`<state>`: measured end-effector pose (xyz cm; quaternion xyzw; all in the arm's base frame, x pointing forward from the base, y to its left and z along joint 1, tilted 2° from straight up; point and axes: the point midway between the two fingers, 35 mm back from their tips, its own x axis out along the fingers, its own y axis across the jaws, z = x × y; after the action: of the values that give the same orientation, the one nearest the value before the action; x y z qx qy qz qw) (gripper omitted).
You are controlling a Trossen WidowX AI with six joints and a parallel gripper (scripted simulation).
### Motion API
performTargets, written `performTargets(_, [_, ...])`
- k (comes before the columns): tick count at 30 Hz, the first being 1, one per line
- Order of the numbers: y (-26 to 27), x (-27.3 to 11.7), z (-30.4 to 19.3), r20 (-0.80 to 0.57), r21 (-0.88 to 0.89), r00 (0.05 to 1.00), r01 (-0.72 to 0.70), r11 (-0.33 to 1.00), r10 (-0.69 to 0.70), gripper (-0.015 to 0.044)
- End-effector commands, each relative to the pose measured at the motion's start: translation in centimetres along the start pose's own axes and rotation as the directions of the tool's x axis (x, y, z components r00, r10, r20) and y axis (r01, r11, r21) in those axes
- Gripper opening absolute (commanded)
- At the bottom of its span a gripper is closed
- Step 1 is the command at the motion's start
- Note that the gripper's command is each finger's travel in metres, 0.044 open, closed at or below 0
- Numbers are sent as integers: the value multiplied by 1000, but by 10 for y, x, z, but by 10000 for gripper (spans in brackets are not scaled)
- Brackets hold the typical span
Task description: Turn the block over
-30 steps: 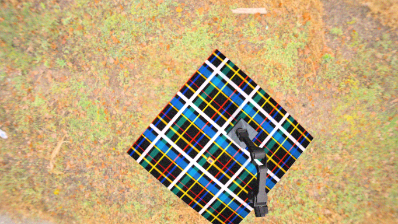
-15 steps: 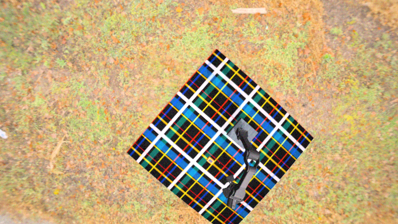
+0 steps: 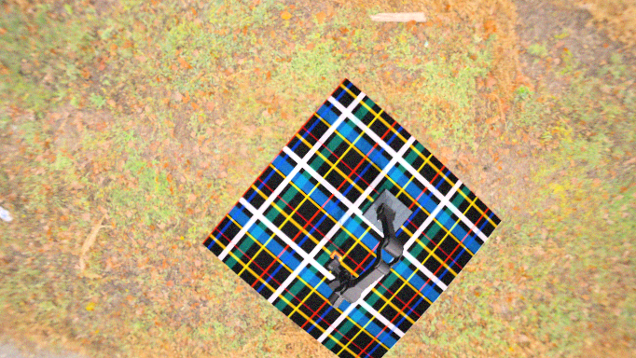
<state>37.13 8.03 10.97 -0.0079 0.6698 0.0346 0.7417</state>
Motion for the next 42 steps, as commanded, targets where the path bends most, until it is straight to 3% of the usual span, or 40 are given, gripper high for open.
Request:
performTargets(1, [-33, 6, -7, -55, -83, 996, 68, 994, -73, 440])
performTargets(8, [-34, 9, -1, -55, -83, 996, 69, 994, -73, 440])
performTargets(12, [-37, 41, -3, -55, -83, 996, 69, 994, -73, 440])
performTargets(42, [-41, 84, -8, -55, -83, 996, 69, 994, -74, 440])
